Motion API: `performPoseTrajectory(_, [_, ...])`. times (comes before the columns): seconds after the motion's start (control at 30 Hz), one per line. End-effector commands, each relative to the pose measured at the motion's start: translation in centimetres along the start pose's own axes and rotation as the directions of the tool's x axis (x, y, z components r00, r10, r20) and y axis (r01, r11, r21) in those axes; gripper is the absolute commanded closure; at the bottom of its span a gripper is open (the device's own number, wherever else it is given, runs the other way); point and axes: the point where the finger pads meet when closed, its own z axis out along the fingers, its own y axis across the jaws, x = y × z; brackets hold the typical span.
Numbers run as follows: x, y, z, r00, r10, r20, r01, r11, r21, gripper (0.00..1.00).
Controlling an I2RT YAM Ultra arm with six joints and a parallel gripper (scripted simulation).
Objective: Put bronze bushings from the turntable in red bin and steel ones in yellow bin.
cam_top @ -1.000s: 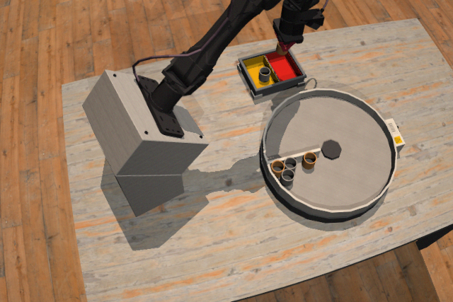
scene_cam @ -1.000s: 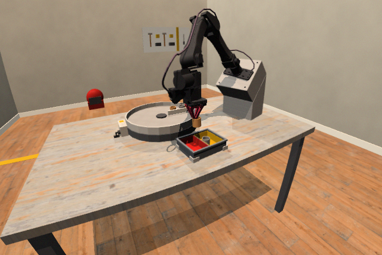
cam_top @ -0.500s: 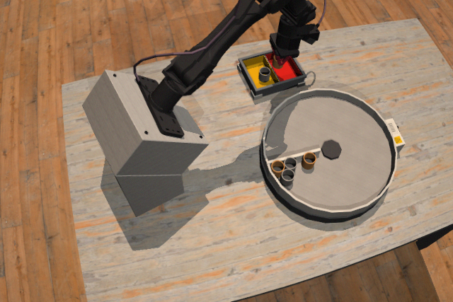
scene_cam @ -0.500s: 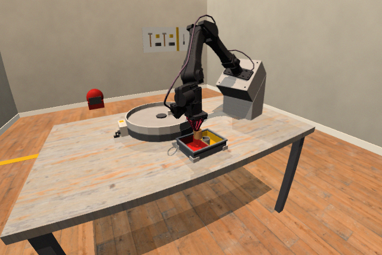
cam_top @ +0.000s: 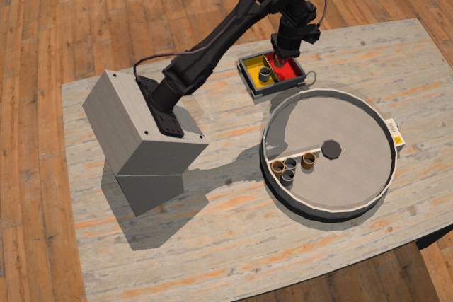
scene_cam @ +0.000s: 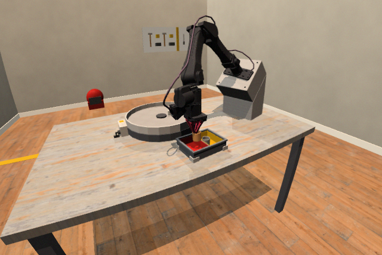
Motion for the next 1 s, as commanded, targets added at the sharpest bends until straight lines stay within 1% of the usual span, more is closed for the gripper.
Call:
performPoseTrajectory(0.0, [-2.08, 0.71, -1.73, 0.998, 0.01, 0.055, -0.008, 0.999, -0.034, 1.0])
performPoseTrajectory(0.87, [-2.1, 0.71, -1.72, 0.998, 0.01, 0.055, -0.008, 0.999, -0.034, 1.0])
performPoseTrajectory(0.97, [-1.99, 0.69, -1.28, 0.999, 0.009, 0.052, -0.008, 0.999, -0.032, 1.0])
